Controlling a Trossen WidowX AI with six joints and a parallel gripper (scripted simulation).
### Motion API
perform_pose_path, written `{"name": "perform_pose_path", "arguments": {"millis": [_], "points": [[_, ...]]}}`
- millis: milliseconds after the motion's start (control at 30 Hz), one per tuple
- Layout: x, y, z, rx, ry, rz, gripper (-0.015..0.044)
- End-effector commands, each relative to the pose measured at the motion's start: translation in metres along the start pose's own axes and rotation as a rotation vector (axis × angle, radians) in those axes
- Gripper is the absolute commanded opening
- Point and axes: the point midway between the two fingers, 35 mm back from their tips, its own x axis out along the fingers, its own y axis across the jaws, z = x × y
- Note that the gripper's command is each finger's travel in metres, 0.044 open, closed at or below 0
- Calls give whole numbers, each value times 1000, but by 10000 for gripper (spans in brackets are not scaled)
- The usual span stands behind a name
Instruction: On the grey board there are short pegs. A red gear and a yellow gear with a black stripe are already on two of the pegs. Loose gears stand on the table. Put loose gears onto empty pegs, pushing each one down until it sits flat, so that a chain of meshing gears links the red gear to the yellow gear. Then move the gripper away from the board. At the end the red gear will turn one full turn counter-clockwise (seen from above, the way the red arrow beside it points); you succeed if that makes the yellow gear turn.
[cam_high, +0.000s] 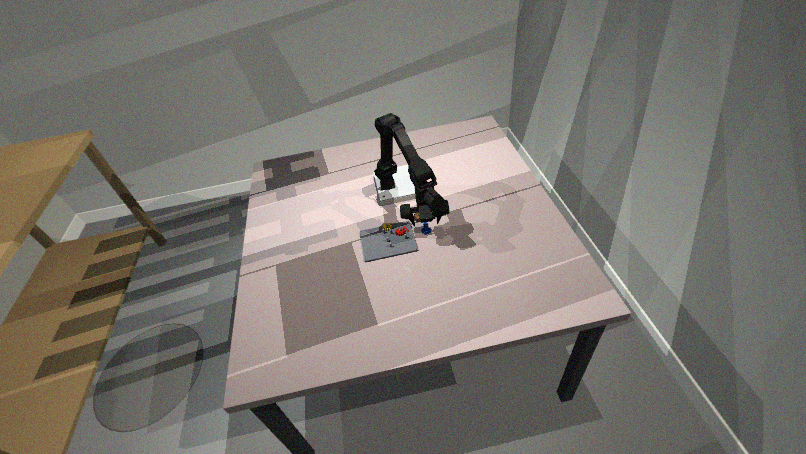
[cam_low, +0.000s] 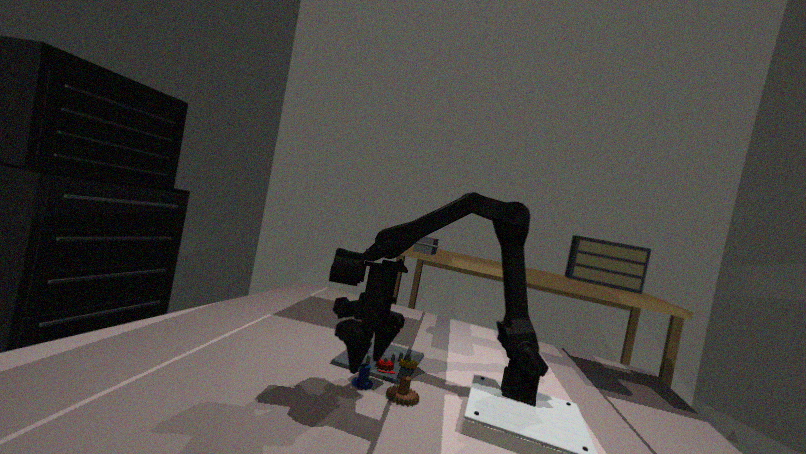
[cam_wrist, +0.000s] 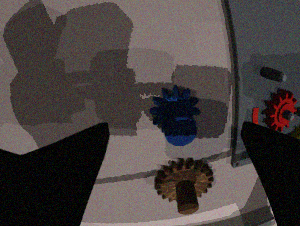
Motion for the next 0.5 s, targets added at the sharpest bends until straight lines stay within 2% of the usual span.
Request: {"name": "perform_pose_path", "arguments": {"millis": [0,200,467], "points": [[7,-1,-1,5,2,-6,440],[10,-1,-1,5,2,-6,440],[10,-1,-1,5,2,-6,230]]}}
